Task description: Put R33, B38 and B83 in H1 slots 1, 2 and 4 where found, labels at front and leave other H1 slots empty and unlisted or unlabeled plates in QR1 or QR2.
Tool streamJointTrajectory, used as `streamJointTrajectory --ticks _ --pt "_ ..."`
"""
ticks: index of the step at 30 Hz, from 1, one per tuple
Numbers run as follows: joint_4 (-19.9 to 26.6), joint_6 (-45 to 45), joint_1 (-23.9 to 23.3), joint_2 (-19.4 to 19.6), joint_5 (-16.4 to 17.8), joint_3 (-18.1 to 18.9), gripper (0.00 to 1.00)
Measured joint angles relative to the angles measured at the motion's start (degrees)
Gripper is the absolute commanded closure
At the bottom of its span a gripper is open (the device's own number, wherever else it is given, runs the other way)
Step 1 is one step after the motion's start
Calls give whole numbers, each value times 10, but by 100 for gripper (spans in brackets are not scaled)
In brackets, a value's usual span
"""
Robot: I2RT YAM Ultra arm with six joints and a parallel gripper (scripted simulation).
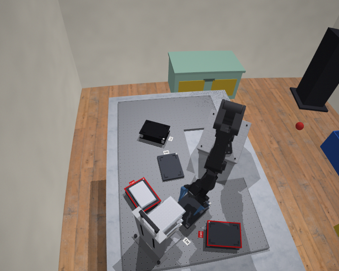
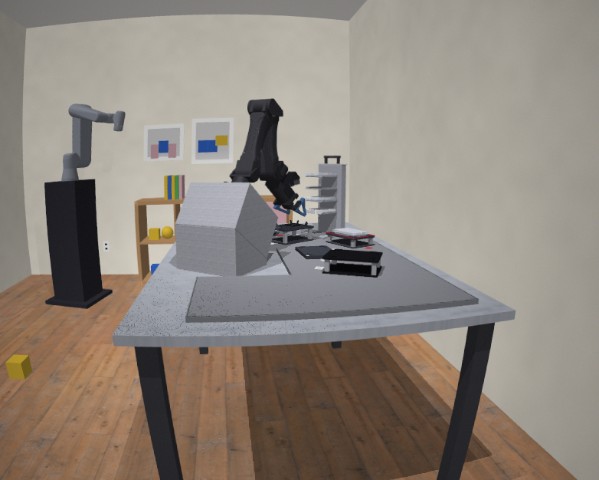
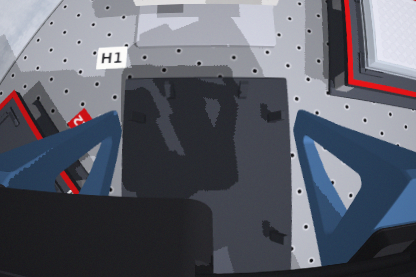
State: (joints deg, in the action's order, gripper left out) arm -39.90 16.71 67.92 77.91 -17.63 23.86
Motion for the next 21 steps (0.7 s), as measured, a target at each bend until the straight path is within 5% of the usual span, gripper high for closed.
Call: streamJointTrajectory --ticks 21 --pt "29 -6 -22 20 23 50 0"
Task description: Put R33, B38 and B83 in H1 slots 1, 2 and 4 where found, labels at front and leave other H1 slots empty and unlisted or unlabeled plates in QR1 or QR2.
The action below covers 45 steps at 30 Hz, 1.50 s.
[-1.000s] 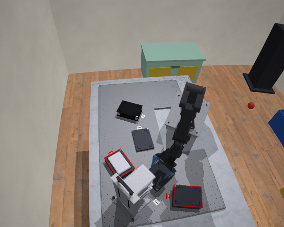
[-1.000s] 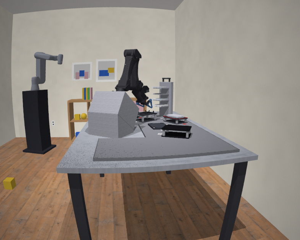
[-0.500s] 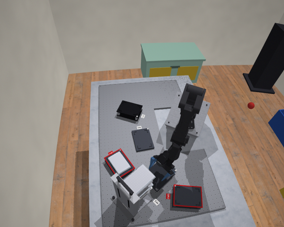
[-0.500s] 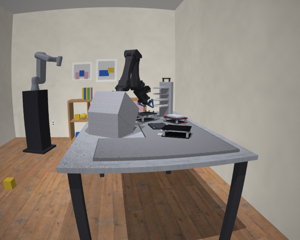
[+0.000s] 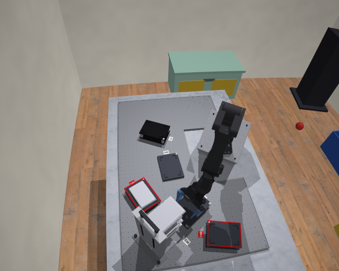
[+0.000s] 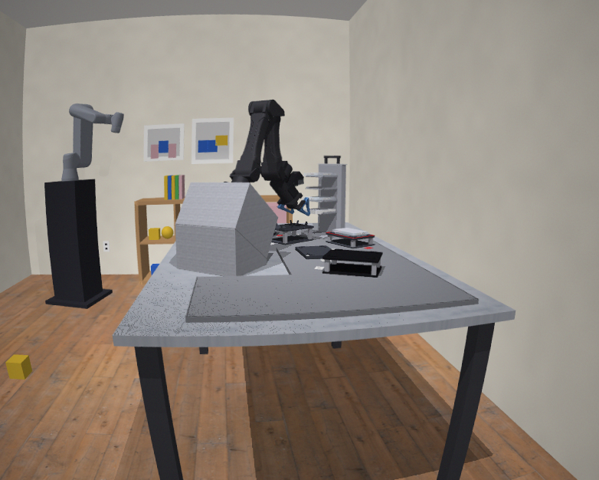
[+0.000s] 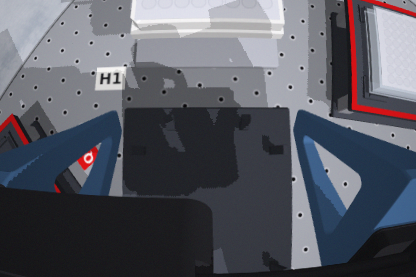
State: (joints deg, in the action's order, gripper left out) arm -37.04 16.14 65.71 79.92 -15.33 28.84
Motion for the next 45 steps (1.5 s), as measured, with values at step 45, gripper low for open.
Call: streamJointTrajectory --ticks 45 --pt "62 -10 -41 62 40 123 0"
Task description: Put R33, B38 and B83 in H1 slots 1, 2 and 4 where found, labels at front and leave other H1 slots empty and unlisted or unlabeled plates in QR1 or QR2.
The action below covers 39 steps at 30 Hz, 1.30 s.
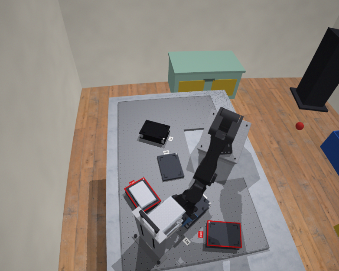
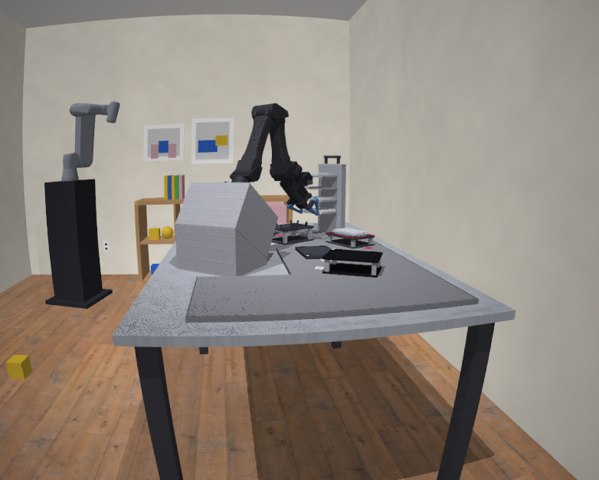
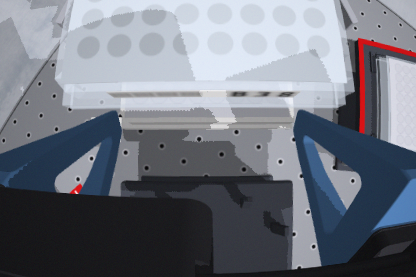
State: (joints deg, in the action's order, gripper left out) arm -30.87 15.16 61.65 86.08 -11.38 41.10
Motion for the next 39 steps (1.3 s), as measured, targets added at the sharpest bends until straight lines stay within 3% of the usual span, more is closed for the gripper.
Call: streamJointTrajectory --ticks 9,10,39 --pt "7 -1 -3 2 3 11 0" --pt "7 -1 -3 2 3 11 14" --pt "8 -1 -3 2 3 11 14"
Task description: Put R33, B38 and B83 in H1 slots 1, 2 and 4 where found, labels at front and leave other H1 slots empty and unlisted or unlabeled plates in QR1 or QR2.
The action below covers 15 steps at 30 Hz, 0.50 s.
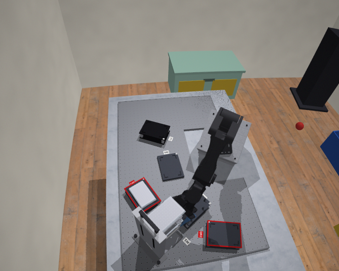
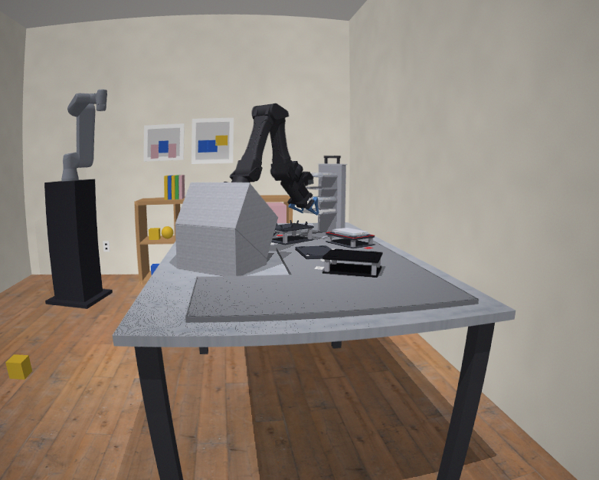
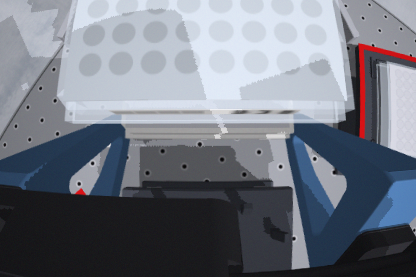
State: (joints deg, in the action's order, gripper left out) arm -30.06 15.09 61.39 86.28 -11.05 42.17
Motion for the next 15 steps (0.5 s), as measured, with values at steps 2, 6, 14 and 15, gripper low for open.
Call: streamJointTrajectory --ticks 2,6,14,15 --pt "-2 0 0 0 0 -1 14" --pt "-12 0 2 -3 -2 -11 14" --pt "-22 1 9 -15 -8 -35 14" --pt "-22 1 9 -16 -9 -37 14"
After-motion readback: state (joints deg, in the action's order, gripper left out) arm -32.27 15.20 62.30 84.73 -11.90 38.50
